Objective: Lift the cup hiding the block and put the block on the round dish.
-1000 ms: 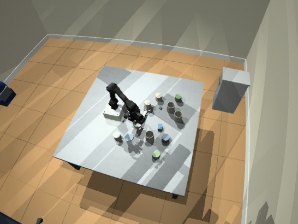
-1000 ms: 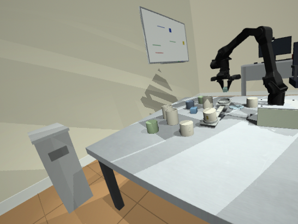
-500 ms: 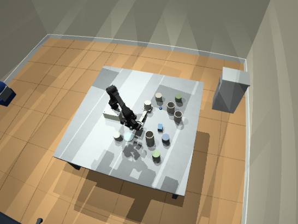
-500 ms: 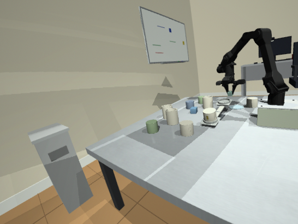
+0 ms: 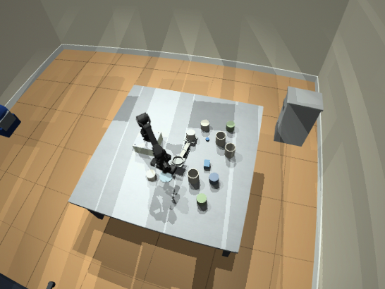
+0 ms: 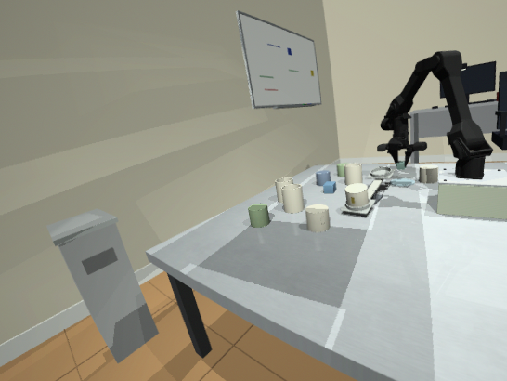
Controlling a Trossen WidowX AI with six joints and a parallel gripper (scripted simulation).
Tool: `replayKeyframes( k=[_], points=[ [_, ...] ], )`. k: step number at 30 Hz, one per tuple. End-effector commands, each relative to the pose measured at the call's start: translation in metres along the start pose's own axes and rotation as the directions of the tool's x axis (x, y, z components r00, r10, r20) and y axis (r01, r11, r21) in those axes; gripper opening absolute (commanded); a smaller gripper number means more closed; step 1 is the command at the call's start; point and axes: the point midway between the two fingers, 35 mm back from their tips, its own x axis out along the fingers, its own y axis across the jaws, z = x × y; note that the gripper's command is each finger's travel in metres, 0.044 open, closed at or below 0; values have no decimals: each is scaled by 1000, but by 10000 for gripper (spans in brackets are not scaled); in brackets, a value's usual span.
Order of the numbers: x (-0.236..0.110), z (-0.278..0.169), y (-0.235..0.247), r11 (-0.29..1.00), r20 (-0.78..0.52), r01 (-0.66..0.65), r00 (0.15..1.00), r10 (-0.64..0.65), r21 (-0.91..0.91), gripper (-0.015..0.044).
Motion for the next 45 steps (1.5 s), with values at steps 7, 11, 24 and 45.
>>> replayKeyframes(
  k=[7,11,24,45],
  points=[
    [27,-5,2,1000,-8,3,1000,-3,-6,0],
    [43,-5,2,1000,-8,3,1000,-3,-6,0],
    [56,-5,2,1000,-8,3,1000,-3,-6,0],
    [60,-4,2,1000,-1,2,1000,-2,-3,394]
  ],
)
